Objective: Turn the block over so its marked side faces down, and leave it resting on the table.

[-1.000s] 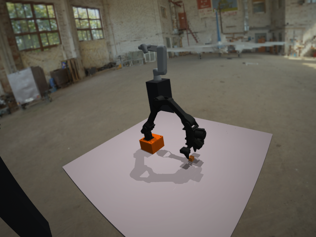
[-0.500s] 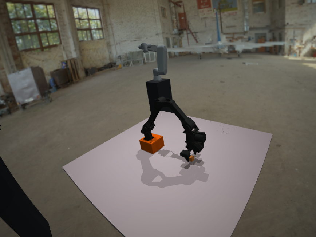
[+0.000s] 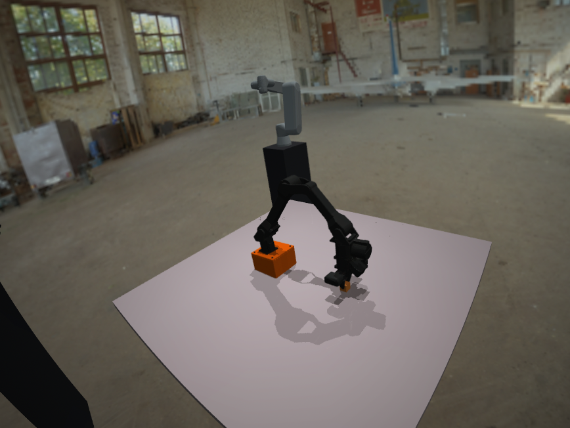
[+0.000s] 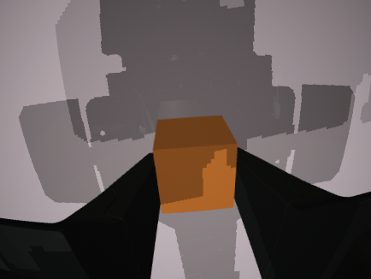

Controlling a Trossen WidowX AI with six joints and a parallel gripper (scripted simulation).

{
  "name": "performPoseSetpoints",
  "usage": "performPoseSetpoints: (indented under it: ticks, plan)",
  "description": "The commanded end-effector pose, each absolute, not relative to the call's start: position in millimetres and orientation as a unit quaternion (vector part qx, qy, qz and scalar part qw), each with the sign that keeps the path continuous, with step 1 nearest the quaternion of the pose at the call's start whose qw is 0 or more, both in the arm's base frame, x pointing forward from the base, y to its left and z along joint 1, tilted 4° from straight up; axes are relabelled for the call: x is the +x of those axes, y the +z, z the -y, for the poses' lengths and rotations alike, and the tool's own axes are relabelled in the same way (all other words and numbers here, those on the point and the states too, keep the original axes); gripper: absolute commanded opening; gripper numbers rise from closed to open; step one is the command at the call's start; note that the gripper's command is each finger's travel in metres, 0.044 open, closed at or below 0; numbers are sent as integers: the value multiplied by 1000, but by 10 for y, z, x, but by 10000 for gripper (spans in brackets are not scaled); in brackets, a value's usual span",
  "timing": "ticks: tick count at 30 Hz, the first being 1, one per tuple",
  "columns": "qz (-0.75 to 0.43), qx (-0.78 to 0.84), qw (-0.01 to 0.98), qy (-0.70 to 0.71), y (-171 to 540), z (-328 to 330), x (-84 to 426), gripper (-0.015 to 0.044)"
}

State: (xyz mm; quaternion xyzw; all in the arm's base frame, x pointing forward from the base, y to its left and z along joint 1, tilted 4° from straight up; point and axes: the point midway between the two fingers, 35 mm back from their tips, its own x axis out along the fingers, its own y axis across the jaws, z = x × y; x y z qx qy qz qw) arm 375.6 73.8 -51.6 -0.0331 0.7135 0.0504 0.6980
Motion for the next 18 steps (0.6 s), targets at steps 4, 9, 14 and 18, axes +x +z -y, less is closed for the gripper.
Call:
performPoseSetpoints:
  ticks: [4,9,14,18]
  plan:
    - [-715,-30,697,51,-529,-746,3749,85]
    - [-715,-30,697,51,-529,-746,3749,52]
    - [-715,-30,697,51,-517,-746,3750,0]
    - [-715,-30,697,51,-278,-740,3759,0]
